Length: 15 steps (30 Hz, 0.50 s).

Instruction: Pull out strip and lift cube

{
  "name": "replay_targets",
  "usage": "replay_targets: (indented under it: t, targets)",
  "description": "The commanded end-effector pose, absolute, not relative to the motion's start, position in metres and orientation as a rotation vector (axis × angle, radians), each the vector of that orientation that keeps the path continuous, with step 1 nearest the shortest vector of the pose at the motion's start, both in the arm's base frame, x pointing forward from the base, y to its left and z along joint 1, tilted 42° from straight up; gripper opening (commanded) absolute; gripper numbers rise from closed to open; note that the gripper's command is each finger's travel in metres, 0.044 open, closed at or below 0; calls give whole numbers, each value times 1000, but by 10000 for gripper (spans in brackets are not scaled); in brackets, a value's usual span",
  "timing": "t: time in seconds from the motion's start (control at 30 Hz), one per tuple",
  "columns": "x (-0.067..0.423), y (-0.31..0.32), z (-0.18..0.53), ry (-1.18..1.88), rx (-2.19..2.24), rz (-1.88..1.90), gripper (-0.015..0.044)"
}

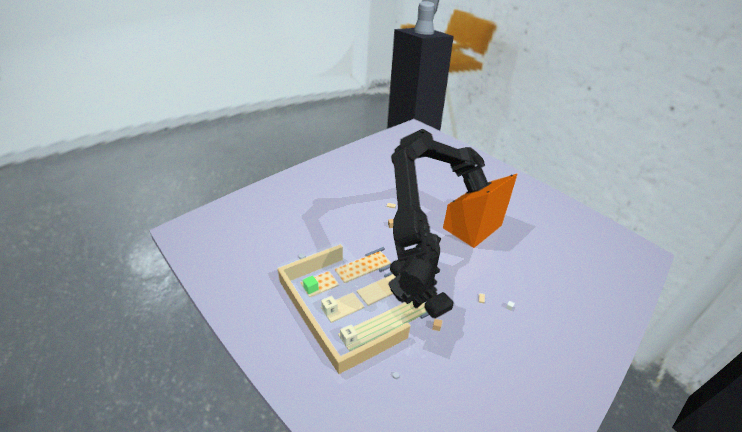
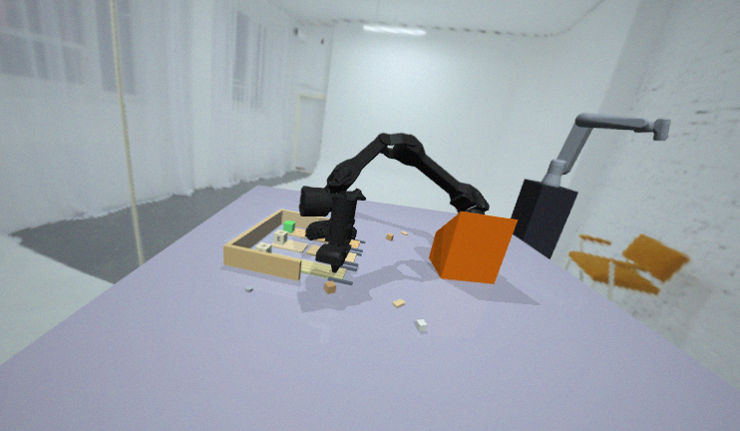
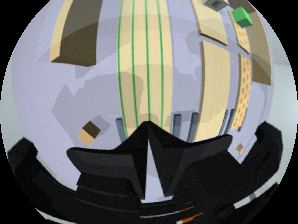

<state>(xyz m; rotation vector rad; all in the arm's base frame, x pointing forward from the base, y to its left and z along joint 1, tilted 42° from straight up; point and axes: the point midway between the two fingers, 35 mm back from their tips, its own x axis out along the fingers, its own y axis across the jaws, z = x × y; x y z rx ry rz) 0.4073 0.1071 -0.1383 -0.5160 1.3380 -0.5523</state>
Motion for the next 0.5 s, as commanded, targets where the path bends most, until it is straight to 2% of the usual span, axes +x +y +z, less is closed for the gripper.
replay_targets:
  t: [0.0, 0.47]
  targets:
    - [406, 104, -141, 1339, -519, -557, 0]
    - [386, 104, -145, 1340, -520, -557, 0]
